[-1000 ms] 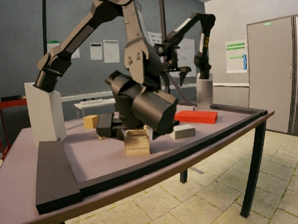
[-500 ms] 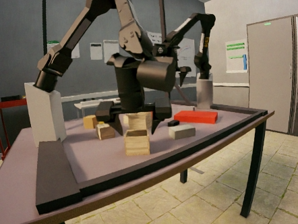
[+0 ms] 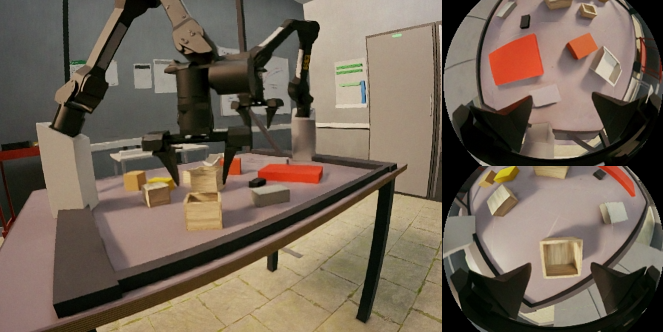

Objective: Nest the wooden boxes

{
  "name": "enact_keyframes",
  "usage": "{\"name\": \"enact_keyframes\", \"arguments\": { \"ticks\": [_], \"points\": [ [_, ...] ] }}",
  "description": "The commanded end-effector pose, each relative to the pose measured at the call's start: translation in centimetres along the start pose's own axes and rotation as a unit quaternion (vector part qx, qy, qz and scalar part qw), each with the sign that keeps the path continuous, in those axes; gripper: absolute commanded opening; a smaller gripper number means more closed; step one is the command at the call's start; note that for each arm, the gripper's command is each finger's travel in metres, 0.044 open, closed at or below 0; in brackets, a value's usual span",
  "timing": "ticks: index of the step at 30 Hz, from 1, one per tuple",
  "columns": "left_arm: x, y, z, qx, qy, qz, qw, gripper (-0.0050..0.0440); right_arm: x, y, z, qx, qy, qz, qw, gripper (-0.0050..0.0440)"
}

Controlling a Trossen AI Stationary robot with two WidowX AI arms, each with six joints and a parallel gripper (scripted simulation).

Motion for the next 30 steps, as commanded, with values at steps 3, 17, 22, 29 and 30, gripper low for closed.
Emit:
{"name": "enact_keyframes", "arguments": {
  "ticks": [3, 17, 22, 29, 30],
  "points": [
    [-0.22, -0.06, -0.33, 0.004, -0.006, 0.000, 1.000, 0.0400, -0.91, -0.31, -1.34, 0.018, 0.041, -0.002, 0.999, 0.0400],
    [-0.22, -0.06, -0.33, 0.004, -0.006, 0.000, 1.000, 0.0400, -0.75, -0.45, -1.19, 0.016, 0.039, -0.002, 0.999, 0.0400],
    [-0.22, -0.06, -0.33, 0.004, -0.006, 0.000, 1.000, 0.0400, -0.75, -0.45, -1.19, 0.016, 0.039, -0.002, 0.999, 0.0400],
    [-0.22, -0.06, -0.33, 0.004, -0.006, 0.000, 1.000, 0.0400, -0.75, -0.45, -1.19, 0.016, 0.039, -0.002, 0.999, 0.0400],
    [-0.22, -0.06, -0.33, 0.004, -0.006, 0.000, 1.000, 0.0400, -0.75, -0.45, -1.19, 0.016, 0.039, -0.002, 0.999, 0.0400]
  ]
}}
Point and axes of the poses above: on each arm, the point midway between the two fingers, 35 mm back from their tips, its own z axis out along the fingers, its own y axis across the jaws, x = y × z, the point moved 7 cm from there along -z, back along the fingers, and after that the axes turned 4 degrees about z, right-handed, at the moved point
